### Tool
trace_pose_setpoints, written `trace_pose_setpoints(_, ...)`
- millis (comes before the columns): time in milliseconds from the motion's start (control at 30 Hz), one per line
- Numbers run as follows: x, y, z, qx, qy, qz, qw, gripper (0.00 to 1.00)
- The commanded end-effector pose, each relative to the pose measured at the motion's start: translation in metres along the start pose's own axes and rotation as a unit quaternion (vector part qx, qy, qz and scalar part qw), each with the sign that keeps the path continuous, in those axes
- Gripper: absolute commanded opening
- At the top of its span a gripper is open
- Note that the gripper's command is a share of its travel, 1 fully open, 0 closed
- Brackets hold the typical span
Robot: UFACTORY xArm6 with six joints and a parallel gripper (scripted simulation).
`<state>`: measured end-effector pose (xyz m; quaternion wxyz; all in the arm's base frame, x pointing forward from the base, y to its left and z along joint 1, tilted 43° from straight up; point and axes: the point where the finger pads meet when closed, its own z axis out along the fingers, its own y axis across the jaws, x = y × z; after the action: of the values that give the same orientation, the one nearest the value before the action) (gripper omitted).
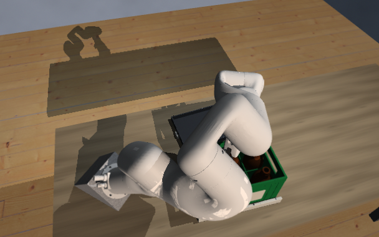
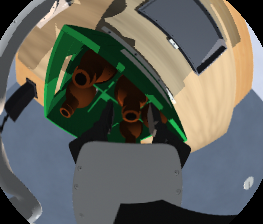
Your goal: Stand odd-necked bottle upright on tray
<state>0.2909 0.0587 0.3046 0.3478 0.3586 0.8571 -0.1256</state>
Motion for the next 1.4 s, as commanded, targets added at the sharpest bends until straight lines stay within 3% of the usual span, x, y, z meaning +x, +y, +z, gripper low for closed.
trace_pose_setpoints(0, -0.0003, 0.0004, 0.0008, -0.001, 0.000, 0.001, 1.000, 0.65)
trace_pose_setpoints(800, -0.0003, 0.0004, 0.0032, -0.001, 0.000, 0.000, 1.000, 0.65)
trace_pose_setpoints(833, -0.0003, 0.0004, 0.0032, -0.001, 0.000, 0.000, 1.000, 0.00)
trace_pose_setpoints(1367, -0.0003, 0.0004, 0.0032, -0.001, 0.000, 0.000, 1.000, 0.00)
